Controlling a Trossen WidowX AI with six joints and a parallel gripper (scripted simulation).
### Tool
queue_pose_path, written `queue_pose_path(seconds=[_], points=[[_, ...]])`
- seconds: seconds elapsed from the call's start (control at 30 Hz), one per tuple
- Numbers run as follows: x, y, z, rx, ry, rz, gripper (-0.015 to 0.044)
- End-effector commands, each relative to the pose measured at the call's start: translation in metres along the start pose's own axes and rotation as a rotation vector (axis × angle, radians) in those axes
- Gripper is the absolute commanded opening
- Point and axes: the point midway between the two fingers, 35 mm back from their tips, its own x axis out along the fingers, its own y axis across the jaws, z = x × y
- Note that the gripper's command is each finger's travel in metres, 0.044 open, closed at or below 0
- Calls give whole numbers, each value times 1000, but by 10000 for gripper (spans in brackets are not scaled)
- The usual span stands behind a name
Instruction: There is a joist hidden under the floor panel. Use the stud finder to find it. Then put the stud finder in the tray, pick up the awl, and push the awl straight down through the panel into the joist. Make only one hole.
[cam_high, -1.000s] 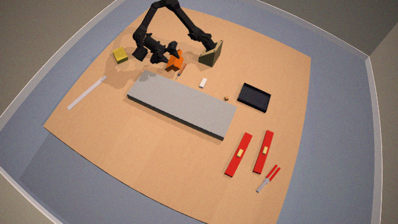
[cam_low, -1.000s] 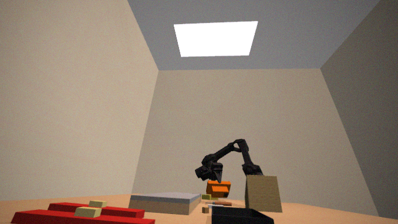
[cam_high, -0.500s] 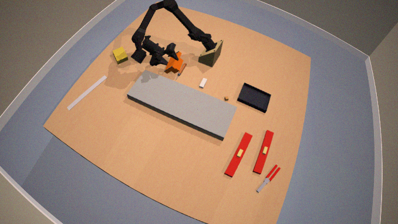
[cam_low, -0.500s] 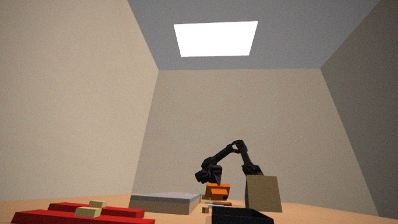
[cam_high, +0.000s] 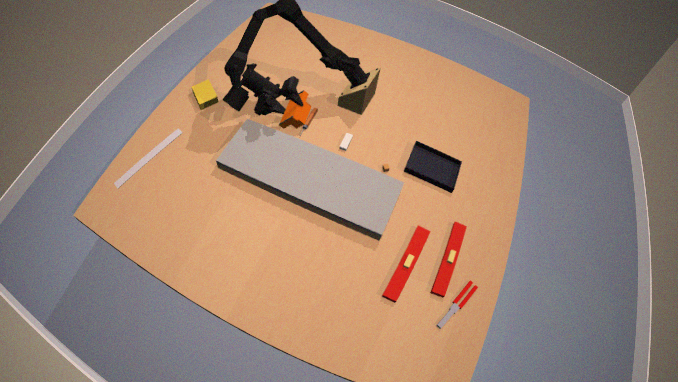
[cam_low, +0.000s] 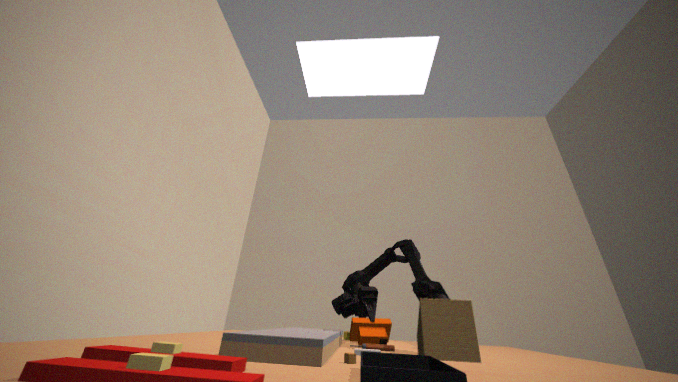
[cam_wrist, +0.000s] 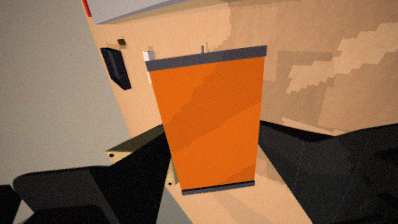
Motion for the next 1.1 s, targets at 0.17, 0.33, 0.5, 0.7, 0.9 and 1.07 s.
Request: queue_pose_path(seconds=[0.17, 0.33, 0.5, 0.7, 0.9, 1.07], points=[[0, 1, 0, -1, -1, 1, 368], [-1, 1, 0, -1, -1, 1, 440], [-7, 0, 0, -1, -1, 1, 440], [-14, 0, 0, 0, -1, 0, 440], [-20, 0, 0, 0, -1, 0, 440], [-26, 0, 0, 0, -1, 0, 440]])
